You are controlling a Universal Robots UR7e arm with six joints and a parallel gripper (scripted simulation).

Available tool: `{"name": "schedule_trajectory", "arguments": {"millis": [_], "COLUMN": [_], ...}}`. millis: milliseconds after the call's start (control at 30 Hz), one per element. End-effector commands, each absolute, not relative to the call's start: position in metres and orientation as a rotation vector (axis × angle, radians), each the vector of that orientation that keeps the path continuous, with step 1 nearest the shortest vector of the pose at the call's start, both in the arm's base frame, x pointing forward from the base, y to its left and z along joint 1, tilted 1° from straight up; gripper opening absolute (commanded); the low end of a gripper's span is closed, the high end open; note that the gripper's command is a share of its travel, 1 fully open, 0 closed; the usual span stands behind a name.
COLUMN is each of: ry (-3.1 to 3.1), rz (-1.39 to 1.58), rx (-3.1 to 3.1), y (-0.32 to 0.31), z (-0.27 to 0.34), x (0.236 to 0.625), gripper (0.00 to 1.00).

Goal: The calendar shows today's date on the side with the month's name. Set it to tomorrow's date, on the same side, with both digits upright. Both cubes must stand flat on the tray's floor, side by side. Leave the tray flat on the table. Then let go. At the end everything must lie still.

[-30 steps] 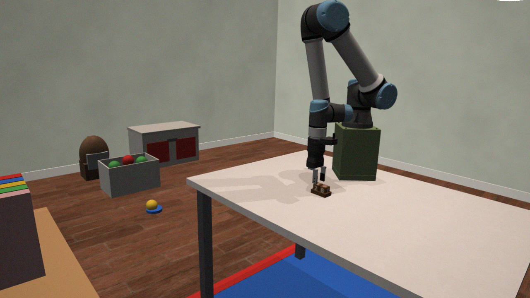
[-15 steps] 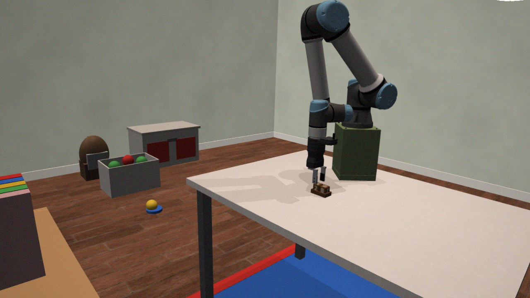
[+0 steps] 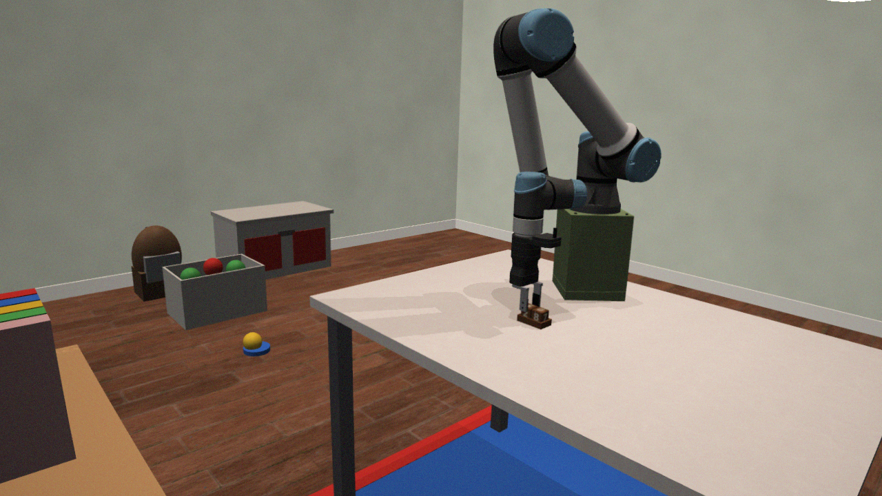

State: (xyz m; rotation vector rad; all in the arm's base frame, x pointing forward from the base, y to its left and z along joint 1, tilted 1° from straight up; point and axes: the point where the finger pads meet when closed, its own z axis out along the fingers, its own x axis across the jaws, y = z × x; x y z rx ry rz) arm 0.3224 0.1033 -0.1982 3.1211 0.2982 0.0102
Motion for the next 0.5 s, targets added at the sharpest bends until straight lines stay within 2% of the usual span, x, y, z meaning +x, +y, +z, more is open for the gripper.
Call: {"name": "schedule_trajectory", "arguments": {"millis": [0,467], "ry": [0.3,0.3], "rz": [0.02,0.019], "rx": [3.119,3.119], "y": [0.1032,0.1033], "z": [-0.2082,-0.213], "x": [0.3253,0.3247], "gripper": [0.9,0.9]}}
